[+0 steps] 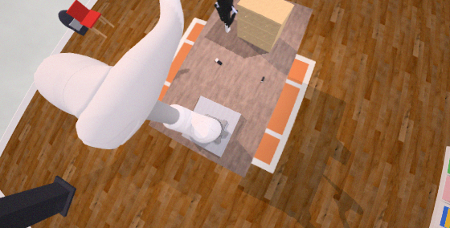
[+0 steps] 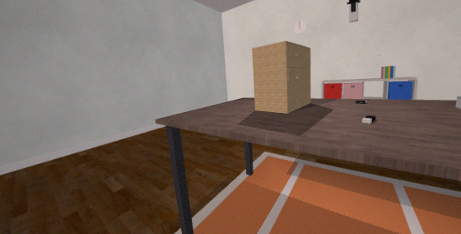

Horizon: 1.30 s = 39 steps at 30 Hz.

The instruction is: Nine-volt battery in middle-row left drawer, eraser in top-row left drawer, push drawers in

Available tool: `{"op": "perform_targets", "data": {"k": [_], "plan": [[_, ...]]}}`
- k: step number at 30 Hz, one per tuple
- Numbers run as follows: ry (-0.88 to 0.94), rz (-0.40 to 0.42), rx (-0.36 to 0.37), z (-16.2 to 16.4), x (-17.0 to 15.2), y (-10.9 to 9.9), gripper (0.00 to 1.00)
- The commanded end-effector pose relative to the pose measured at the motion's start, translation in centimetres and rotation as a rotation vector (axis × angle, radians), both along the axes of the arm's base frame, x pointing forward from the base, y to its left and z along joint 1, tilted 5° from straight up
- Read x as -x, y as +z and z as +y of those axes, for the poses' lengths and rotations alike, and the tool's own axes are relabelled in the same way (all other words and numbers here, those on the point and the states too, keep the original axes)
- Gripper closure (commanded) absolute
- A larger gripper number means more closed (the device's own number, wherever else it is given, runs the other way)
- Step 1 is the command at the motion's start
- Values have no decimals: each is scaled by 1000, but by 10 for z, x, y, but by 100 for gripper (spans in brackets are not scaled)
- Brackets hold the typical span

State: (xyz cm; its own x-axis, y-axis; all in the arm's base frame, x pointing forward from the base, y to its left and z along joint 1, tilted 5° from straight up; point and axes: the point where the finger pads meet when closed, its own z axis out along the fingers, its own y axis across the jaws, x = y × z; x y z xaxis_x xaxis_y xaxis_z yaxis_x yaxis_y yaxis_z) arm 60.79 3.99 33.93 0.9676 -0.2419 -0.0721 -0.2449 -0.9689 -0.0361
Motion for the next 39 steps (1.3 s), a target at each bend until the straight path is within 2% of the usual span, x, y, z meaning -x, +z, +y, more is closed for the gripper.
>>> {"op": "perform_targets", "data": {"k": [1,13,18,28,30,39], "plan": [[0,-2,0,0,0,0,100],[-2,-55,14,-1,-4,-5,100],[-5,-119,30,-2,-9,-11,100],[-12,-330,83,-5,-26,-30,100],[-12,-330,83,-5,-26,-30,100],[-23,-594,151,-10,-47,-54,100]]}}
